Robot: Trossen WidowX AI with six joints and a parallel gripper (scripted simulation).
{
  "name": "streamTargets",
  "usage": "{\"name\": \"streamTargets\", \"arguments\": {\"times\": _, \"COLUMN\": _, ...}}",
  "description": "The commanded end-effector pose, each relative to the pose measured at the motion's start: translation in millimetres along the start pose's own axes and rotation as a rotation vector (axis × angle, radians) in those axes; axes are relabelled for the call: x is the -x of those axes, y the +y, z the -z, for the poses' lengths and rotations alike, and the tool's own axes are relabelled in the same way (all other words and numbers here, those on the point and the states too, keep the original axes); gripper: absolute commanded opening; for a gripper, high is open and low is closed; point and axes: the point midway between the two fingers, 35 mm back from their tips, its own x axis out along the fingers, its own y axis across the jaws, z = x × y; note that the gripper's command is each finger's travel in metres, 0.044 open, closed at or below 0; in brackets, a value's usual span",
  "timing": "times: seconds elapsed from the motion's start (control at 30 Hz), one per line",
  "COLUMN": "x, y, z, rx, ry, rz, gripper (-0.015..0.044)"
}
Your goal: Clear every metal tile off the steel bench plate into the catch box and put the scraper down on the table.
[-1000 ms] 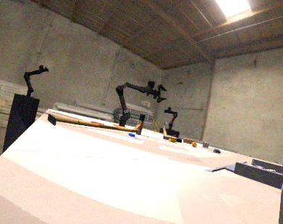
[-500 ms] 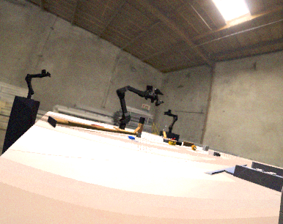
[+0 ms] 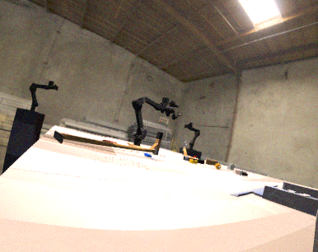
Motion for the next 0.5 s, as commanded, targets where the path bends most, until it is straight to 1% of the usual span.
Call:
{"name": "streamTargets", "arguments": {"times": 0.0, "x": -0.2, "y": -4.3, "z": -18.2, "rx": 0.035, "ry": -0.036, "rz": 0.021, "gripper": 0.0440}}
{"name": "streamTargets", "arguments": {"times": 0.47, "x": 10.6, "y": -29.3, "z": -67.9, "rx": 0.120, "ry": -0.137, "rz": 0.122, "gripper": 0.0440}}
